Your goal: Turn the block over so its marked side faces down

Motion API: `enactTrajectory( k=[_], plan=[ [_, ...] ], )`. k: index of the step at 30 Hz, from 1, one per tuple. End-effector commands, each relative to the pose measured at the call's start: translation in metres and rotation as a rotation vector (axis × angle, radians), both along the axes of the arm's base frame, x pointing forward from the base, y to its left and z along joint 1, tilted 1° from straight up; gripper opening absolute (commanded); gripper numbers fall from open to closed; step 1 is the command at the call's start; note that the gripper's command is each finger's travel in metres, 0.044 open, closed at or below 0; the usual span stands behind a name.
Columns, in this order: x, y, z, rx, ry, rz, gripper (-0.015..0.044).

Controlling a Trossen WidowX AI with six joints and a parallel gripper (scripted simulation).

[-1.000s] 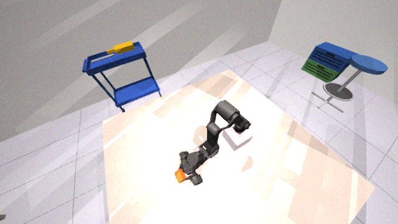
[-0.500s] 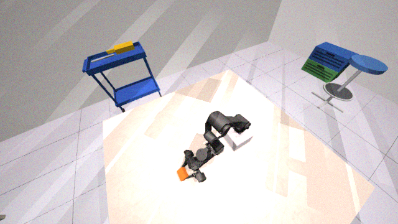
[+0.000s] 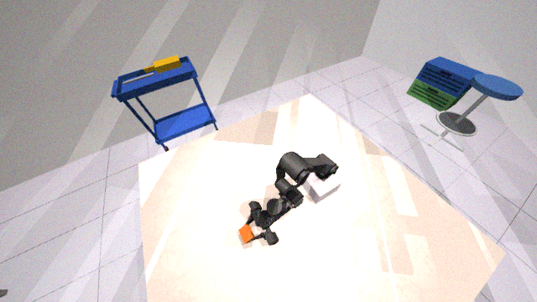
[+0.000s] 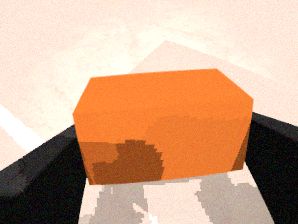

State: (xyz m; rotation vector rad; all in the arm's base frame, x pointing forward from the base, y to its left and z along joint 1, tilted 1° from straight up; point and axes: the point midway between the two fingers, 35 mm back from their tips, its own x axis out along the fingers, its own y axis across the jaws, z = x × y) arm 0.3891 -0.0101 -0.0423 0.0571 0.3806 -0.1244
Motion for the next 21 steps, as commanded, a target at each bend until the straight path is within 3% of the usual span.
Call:
enactTrajectory(
  k=[1, 2, 18, 21],
  plan=[
    [-0.0003, -0.0005, 0.0007, -0.006, -0.003, -0.001, 0.0],
    [-0.0003, -0.0005, 0.0007, -0.006, -0.003, -0.001, 0.0],
    [-0.0003, -0.0005, 0.0007, -0.006, -0.003, -0.001, 0.042],
    [-0.0003, -0.0005, 0.0007, -0.006, -0.003, -0.001, 0.044]
  ],
)
